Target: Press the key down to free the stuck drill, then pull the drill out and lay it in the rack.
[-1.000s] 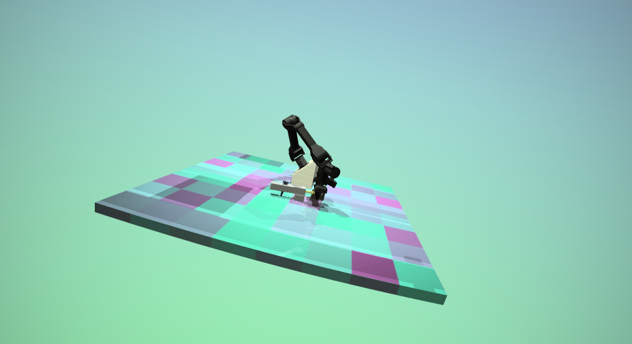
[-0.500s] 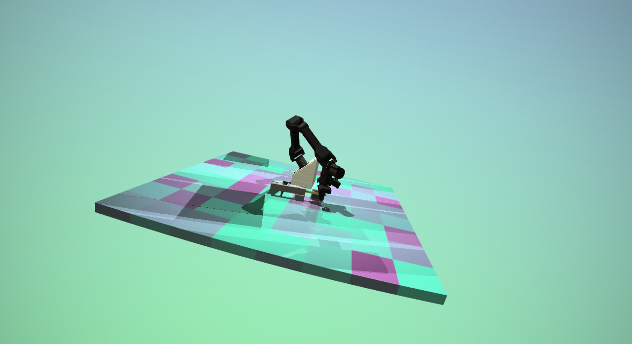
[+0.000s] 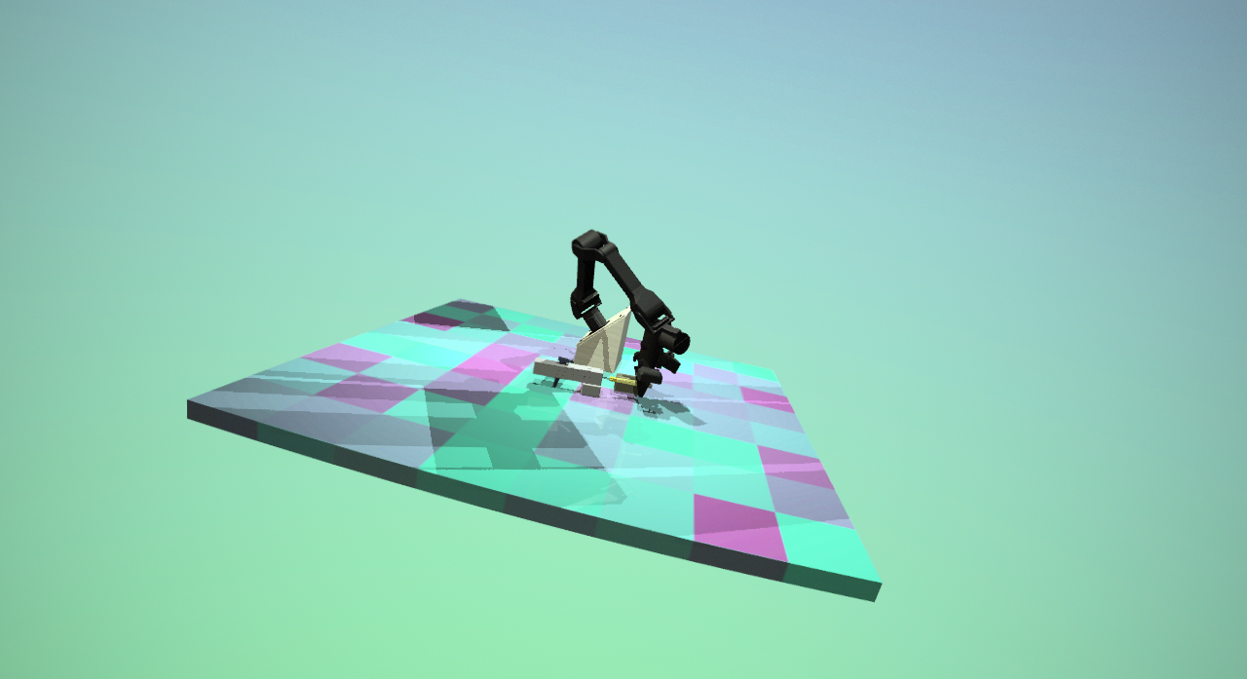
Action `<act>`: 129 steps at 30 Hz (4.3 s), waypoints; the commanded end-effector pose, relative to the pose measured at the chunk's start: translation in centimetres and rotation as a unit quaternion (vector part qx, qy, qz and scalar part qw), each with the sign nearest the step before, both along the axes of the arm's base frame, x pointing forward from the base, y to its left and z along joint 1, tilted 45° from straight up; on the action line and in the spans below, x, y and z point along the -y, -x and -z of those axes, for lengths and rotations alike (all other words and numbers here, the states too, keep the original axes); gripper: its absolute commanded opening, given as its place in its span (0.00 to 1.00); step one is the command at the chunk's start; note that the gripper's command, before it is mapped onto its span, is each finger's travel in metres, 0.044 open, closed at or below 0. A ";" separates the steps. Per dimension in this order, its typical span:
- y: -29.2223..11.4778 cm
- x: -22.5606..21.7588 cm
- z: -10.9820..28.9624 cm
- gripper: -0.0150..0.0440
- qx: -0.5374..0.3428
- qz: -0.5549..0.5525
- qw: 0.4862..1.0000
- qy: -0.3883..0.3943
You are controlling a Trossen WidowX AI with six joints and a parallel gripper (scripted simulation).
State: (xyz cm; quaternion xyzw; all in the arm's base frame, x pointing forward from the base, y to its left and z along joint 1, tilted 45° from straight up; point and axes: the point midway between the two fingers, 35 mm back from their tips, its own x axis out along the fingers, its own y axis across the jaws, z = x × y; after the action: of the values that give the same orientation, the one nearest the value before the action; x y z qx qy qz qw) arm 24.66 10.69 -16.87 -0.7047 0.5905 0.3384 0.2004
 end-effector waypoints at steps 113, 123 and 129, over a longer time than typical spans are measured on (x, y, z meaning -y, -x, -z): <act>0.3 -2.5 -2.8 0.25 0.003 0.000 1.000 -0.005; 0.3 -2.7 -2.9 0.25 0.003 0.000 1.000 -0.005; 0.3 -2.8 -3.0 0.25 0.003 0.000 1.000 -0.005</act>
State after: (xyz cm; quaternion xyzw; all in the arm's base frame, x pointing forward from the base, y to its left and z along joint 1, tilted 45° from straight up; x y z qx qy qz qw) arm 24.38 13.19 -13.94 -0.7056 0.5885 0.3390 0.2024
